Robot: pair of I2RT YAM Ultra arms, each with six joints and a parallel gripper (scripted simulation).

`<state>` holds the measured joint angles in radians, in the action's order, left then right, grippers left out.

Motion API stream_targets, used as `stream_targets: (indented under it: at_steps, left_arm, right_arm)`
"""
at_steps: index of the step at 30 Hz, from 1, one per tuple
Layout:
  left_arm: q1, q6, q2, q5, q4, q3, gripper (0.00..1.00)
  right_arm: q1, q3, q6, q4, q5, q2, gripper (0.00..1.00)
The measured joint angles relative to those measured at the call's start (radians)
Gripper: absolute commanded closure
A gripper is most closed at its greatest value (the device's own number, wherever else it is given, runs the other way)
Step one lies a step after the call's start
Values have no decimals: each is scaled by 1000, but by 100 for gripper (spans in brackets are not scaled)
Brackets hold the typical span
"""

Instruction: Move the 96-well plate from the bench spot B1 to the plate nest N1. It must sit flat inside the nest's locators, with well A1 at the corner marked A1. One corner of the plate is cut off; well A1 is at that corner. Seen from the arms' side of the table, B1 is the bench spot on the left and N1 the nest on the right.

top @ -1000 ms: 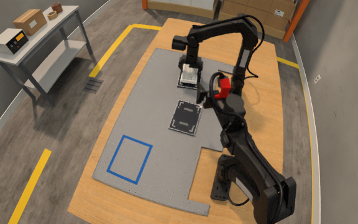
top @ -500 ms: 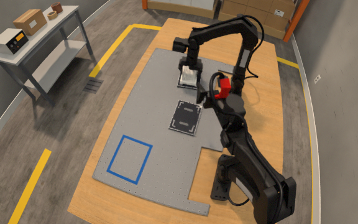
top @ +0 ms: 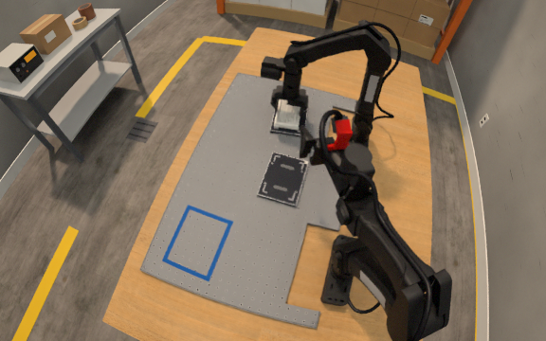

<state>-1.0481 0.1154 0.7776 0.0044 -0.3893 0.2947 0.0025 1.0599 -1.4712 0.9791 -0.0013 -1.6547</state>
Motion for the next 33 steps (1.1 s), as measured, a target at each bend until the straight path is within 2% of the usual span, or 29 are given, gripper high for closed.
stream_targets:
  at_steps: [33]
  left_arm:
    - [0, 0, 0, 0, 0, 0, 0]
  right_arm:
    - [0, 22, 0, 51, 0, -1, 22]
